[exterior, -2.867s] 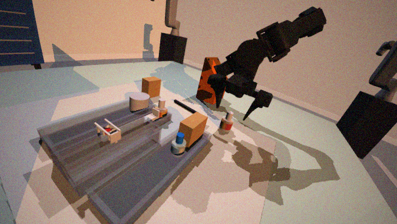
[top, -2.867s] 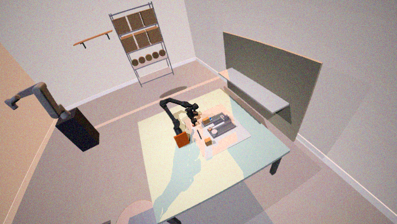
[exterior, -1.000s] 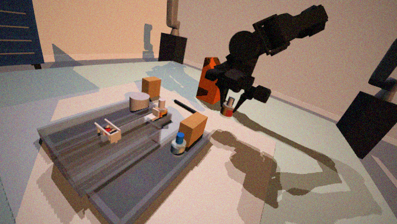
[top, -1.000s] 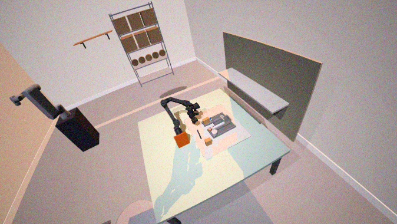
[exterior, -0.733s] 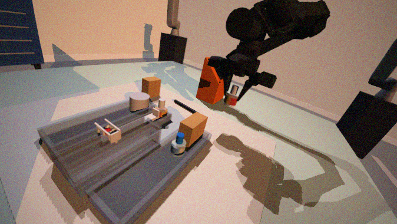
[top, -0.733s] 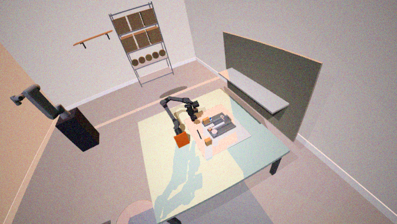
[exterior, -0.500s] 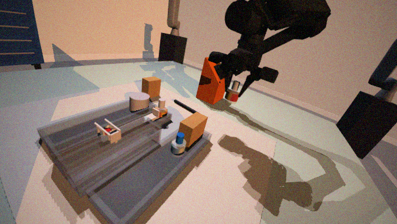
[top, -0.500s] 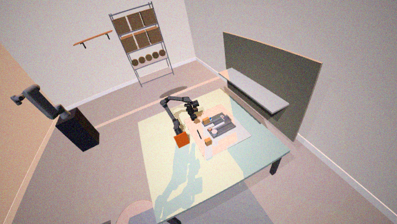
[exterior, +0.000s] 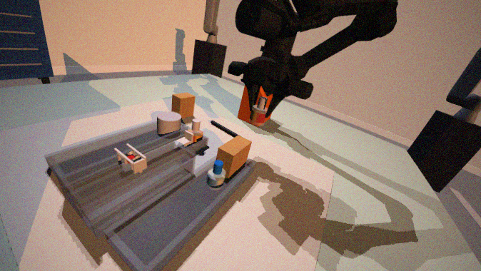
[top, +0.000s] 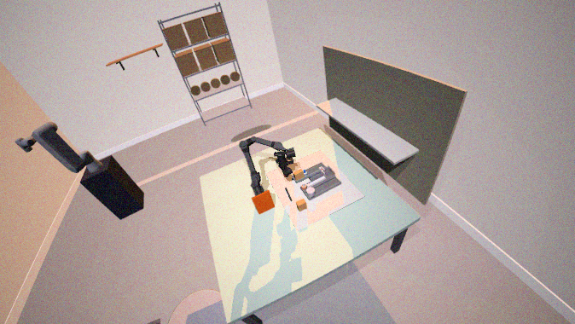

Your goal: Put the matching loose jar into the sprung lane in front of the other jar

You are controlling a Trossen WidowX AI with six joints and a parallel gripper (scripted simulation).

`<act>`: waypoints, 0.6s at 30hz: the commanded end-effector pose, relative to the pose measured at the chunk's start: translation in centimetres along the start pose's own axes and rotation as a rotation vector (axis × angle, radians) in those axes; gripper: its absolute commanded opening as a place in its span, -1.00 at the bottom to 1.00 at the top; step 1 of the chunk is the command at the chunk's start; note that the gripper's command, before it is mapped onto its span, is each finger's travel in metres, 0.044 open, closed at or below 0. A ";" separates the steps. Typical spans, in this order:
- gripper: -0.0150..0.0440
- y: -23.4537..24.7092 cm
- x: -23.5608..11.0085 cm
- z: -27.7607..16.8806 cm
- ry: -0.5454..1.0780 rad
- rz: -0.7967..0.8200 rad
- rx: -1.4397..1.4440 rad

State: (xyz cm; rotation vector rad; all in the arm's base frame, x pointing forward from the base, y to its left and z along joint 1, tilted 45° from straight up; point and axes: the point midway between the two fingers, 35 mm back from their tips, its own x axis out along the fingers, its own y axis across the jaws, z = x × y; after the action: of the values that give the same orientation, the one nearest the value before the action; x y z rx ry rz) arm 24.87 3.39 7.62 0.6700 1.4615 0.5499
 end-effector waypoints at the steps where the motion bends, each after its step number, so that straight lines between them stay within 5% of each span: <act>1: -0.49 -1.8 0.4 1.1 -0.001 -0.006 -0.008; 18: -0.49 -9.0 2.9 3.5 -0.002 -0.006 -0.023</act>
State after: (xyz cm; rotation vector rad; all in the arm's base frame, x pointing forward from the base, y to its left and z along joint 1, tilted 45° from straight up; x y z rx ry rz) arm 27.63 -0.42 0.75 0.6568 1.4537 0.5586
